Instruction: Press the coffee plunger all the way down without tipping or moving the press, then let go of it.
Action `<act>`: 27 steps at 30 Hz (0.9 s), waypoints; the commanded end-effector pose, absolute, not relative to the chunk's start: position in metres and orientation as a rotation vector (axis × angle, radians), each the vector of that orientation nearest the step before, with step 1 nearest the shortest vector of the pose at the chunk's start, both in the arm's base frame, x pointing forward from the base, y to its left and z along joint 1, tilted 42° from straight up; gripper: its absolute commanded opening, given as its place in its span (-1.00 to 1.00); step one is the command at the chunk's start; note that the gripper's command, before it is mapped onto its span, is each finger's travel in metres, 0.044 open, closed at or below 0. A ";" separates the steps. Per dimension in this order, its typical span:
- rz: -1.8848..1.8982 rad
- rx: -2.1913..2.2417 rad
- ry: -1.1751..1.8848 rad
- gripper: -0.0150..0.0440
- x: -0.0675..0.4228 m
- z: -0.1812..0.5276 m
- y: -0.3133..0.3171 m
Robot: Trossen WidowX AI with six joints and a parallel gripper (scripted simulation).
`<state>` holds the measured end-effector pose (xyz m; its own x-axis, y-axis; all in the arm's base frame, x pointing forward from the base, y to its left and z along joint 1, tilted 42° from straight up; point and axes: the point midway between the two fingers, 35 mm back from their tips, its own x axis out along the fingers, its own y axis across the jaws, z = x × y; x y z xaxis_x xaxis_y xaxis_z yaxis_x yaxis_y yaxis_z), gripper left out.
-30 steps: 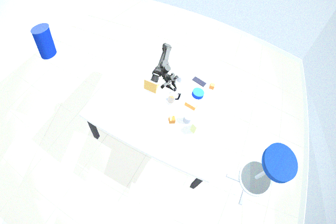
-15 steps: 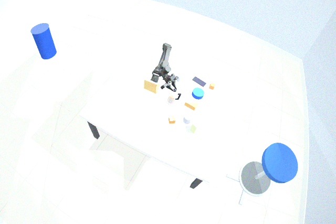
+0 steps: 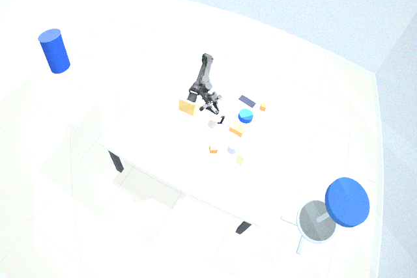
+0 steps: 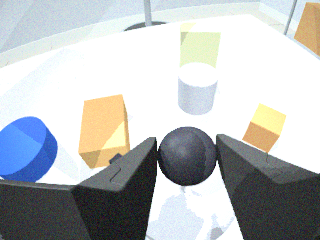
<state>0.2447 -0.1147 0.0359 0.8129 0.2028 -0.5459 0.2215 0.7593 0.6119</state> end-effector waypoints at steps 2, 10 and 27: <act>-0.004 0.747 0.658 -0.05 0.244 0.030 -0.110; -0.004 0.747 0.658 -0.05 0.244 0.029 -0.110; -0.008 0.731 0.643 -0.05 0.245 0.033 -0.114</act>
